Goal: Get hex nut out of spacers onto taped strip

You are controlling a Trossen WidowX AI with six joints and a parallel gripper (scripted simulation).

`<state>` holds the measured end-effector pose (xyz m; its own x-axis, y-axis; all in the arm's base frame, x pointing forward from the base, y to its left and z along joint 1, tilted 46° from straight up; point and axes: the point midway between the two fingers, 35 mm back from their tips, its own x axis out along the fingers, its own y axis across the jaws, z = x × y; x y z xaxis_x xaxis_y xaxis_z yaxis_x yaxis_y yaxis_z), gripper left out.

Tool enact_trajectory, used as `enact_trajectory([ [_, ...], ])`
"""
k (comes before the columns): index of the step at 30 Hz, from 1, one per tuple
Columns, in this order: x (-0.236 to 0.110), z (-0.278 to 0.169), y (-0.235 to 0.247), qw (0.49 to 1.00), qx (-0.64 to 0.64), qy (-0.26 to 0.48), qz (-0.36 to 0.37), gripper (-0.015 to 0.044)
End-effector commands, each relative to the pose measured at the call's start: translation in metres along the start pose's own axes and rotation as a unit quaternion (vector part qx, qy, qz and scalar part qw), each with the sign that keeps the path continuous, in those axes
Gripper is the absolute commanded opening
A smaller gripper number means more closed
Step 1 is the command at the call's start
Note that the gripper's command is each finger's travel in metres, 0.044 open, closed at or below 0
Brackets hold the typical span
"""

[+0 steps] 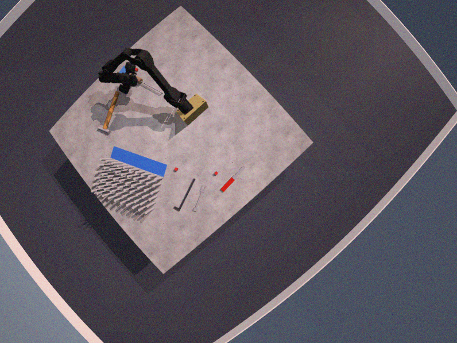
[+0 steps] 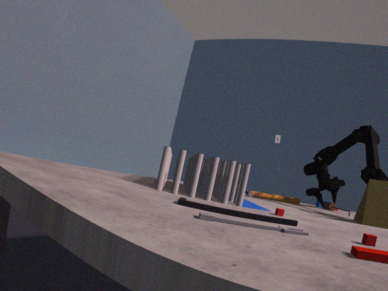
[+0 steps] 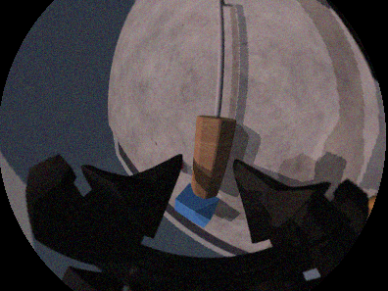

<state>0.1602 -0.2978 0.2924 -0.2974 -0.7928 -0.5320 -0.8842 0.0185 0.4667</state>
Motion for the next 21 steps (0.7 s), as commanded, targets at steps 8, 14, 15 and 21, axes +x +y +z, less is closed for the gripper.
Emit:
enact_trajectory([
  [8,0.004,0.001,-0.002,1.000,-0.004,-0.001,-0.002,0.0194],
  [14,0.004,0.001,-0.002,1.000,-0.004,-0.001,-0.002,0.0154],
  [15,0.003,0.001,-0.002,1.000,-0.004,-0.001,-0.002,0.0128],
  [21,-0.026,0.000,0.010,1.000,-0.002,-0.002,-0.002,0.0000],
])
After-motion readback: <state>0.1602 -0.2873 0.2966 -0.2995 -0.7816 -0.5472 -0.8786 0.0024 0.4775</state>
